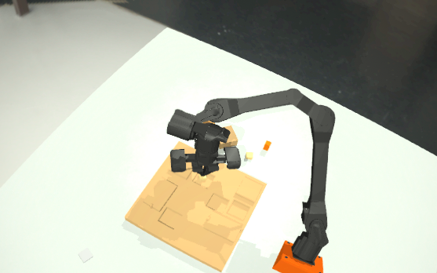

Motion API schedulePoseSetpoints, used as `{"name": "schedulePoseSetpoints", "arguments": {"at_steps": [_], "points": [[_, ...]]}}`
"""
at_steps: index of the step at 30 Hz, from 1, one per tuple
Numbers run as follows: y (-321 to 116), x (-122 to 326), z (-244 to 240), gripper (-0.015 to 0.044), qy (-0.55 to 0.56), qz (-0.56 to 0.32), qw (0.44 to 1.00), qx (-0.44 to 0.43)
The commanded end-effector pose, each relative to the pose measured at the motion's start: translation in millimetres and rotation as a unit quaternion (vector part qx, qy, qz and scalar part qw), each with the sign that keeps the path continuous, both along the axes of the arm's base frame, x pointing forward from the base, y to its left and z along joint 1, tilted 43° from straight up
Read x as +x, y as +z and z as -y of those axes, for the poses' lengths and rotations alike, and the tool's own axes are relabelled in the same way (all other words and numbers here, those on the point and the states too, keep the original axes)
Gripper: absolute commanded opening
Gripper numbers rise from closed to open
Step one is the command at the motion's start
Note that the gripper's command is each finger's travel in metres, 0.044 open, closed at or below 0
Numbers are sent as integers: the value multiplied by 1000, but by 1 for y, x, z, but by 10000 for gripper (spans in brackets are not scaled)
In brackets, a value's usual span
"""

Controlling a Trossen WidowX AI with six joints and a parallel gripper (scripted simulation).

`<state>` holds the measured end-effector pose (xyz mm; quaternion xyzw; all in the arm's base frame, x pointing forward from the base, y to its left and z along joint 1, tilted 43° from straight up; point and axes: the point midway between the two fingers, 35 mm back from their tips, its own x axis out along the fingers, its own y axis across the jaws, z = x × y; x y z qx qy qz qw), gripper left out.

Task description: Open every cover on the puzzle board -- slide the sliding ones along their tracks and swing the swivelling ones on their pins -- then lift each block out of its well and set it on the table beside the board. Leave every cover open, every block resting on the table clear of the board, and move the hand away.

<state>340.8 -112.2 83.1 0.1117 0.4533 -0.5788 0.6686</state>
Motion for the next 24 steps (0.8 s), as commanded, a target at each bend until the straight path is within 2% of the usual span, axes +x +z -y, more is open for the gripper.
{"name": "schedulePoseSetpoints", "arguments": {"at_steps": [1, 11, 15, 19, 24], "points": [[-2, -1, 0, 0, 2, -3, 1000, -2], [-10, -7, -6, 0, -17, 14, 1000, -4], [-11, -7, -6, 0, -119, 109, 987, -16], [-11, -8, -7, 0, -259, 237, 936, -31], [-12, -7, -7, 0, -189, 173, 966, -23]]}}
